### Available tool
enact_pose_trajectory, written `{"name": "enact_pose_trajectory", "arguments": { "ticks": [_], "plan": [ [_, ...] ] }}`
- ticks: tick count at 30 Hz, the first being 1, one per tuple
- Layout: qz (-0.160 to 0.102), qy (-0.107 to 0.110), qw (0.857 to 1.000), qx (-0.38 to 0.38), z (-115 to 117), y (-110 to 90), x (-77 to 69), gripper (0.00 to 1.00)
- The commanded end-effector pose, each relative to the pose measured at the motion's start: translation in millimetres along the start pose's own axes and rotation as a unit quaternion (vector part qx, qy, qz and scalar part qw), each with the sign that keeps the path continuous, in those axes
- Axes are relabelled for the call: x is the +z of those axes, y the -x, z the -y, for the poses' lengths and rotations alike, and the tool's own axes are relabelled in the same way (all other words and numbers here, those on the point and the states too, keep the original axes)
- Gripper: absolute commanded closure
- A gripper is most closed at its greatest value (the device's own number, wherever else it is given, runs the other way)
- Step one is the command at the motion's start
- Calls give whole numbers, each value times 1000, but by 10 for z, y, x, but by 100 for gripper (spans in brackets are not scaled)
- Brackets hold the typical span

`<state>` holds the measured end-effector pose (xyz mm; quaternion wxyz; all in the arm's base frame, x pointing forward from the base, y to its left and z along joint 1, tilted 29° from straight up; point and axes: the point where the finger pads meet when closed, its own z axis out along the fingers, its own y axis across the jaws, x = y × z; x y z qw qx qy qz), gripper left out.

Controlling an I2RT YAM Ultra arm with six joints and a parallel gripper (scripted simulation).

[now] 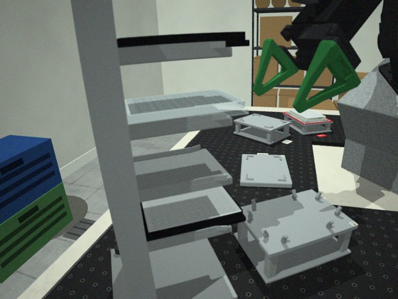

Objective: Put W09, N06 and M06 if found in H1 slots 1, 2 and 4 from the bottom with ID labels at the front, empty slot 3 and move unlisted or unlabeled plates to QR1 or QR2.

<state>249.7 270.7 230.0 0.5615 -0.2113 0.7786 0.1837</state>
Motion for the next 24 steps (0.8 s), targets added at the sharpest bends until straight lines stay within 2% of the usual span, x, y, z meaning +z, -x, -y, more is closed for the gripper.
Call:
{"name": "enact_pose_trajectory", "arguments": {
  "ticks": [1,18,19,21,22,24],
  "plan": [
    [33,8,999,13,-40,286,-47,0],
    [33,8,999,13,-40,286,-47,0],
    [39,12,999,15,-62,308,-97,0],
    [32,9,999,14,-47,215,-109,0],
    [18,6,1000,9,-27,61,-102,0],
    [17,6,1000,8,-25,28,-124,0]
  ]
}}
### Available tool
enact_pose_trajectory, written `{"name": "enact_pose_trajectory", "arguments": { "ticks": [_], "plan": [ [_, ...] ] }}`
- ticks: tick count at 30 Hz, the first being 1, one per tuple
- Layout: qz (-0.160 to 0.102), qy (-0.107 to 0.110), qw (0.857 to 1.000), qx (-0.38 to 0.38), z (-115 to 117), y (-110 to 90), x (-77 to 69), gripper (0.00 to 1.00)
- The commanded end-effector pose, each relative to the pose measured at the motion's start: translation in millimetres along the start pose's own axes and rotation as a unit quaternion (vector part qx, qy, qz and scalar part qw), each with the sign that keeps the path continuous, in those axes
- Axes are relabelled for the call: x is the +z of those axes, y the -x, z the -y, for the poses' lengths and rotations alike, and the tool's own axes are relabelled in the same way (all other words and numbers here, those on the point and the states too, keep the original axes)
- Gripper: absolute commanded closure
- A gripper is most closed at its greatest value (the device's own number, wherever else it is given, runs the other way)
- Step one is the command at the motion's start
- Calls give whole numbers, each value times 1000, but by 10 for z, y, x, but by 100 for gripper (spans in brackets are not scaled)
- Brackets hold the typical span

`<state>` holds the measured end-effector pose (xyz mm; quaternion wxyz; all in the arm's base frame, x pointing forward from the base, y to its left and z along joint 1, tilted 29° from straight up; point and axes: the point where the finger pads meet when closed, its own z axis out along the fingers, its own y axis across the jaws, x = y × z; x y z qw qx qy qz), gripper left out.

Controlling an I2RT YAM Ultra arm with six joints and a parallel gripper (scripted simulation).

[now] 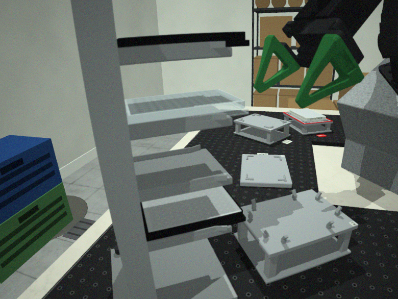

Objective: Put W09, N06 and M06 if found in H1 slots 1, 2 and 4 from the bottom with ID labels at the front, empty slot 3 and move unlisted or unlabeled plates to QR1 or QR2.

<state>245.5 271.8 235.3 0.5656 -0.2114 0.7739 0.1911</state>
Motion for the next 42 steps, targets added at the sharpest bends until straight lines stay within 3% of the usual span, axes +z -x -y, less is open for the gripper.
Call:
{"name": "enact_pose_trajectory", "arguments": {
  "ticks": [1,14,16,17,19,26,42],
  "plan": [
    [6,-1,1000,4,12,-41,-92,0],
    [1,-2,1000,2,19,-200,-216,0],
    [12,-1,1000,8,16,-163,-192,0],
    [-3,-9,1000,1,38,-269,-111,0],
    [-3,-12,1000,0,63,-293,-81,0],
    [0,-3,1000,-2,26,-333,-45,0],
    [-4,-6,1000,-4,49,-524,134,0]
  ]
}}
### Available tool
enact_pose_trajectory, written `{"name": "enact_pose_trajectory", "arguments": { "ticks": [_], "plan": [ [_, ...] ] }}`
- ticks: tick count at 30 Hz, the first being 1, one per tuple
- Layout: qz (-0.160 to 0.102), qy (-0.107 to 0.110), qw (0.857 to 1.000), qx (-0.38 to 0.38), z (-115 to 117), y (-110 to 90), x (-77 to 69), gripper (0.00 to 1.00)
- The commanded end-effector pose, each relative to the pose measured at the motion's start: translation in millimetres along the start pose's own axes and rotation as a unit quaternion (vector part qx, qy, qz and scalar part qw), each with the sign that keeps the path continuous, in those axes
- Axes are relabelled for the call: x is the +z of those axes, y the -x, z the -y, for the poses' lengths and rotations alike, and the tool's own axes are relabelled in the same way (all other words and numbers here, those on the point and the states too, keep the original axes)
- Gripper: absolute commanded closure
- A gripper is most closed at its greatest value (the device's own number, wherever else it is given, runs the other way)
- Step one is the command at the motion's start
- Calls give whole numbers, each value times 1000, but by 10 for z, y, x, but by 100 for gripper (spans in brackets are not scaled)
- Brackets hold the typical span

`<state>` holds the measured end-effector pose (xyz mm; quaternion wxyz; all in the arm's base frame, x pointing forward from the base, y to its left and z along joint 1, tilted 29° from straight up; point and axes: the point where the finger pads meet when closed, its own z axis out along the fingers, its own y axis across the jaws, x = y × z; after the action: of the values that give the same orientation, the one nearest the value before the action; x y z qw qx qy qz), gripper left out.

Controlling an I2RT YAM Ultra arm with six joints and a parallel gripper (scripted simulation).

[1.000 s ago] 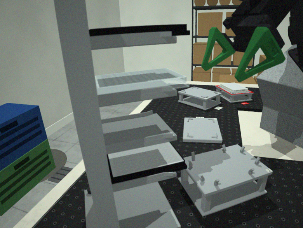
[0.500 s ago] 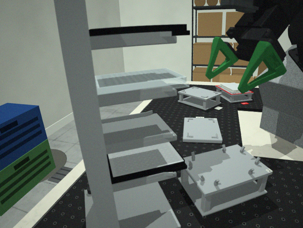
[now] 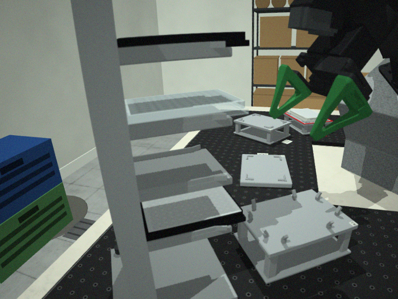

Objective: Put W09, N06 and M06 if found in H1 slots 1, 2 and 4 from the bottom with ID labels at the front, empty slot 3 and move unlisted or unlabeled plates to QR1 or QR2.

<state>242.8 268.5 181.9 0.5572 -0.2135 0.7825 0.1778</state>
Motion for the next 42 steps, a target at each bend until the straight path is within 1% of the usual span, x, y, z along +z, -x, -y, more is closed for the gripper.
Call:
{"name": "enact_pose_trajectory", "arguments": {
  "ticks": [1,4,15,17,18,19,32,34,35,37,39,41,42],
  "plan": [
    [10,7,1000,1,-28,-18,23,0],
    [10,3,1000,2,7,-48,67,0],
    [10,3,1000,2,6,-175,194,0],
    [10,3,1000,2,6,-175,194,0],
    [25,7,1000,9,-38,-10,217,0],
    [29,6,999,11,-37,46,235,0],
    [30,6,999,11,-34,173,412,0],
    [30,6,999,11,-34,173,412,0],
    [30,9,999,10,-53,181,422,0],
    [30,6,999,11,-33,202,453,0],
    [30,8,999,11,-45,204,455,0],
    [39,13,999,14,-71,268,413,0],
    [38,13,999,14,-70,264,414,0]
  ]
}}
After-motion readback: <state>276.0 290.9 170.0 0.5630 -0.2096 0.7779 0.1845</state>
